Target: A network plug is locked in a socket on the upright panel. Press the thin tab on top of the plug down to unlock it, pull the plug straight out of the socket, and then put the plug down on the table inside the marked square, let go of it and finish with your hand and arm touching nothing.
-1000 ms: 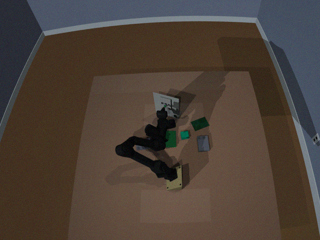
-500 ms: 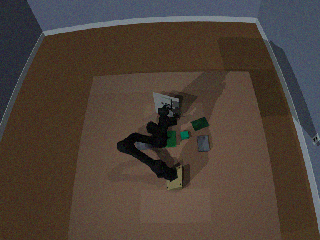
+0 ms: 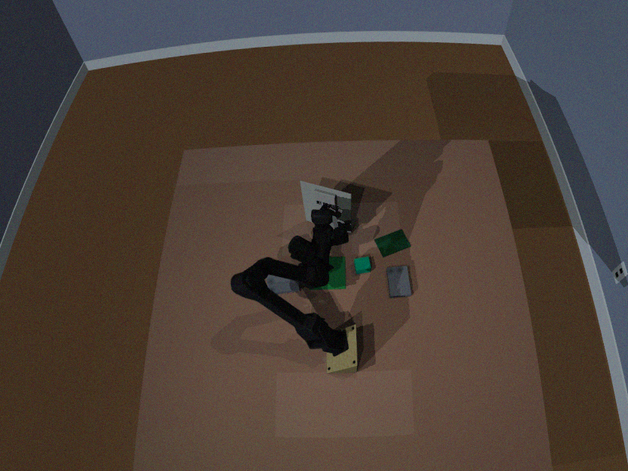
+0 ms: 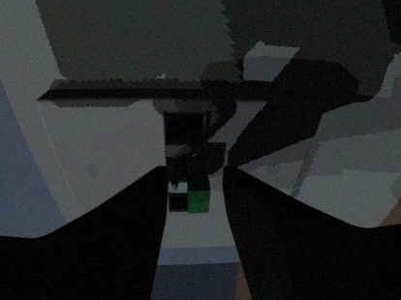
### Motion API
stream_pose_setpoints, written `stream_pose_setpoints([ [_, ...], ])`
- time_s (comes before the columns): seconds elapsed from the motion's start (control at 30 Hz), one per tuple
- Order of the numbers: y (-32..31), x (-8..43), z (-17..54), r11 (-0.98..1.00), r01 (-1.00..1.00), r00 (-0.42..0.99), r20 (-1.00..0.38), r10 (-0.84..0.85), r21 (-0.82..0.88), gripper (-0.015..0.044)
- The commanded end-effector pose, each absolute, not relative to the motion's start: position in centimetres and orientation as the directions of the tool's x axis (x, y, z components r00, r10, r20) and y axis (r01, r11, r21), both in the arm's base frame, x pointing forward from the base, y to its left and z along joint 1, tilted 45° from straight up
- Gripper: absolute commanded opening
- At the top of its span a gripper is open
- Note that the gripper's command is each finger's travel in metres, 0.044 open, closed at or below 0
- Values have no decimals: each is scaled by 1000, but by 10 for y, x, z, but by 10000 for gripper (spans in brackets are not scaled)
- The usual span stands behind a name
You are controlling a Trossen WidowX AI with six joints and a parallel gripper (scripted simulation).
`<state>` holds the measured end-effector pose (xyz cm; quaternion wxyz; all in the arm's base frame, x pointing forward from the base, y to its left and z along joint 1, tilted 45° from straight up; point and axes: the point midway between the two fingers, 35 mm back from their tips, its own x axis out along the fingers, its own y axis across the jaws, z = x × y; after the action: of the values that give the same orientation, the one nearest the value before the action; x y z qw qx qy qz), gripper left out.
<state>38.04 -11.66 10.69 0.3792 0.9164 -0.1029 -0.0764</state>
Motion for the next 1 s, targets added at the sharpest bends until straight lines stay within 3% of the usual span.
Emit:
stream_pose_setpoints([
  [0.0, -116, 382, 108, -690, -131, 969, -56, -241, 712, 89],
  [0.43, -116, 382, 108, -690, -131, 969, -56, -241, 712, 3],
  [0.97, -114, 376, 110, -690, -131, 969, -56, -241, 712, 0],
])
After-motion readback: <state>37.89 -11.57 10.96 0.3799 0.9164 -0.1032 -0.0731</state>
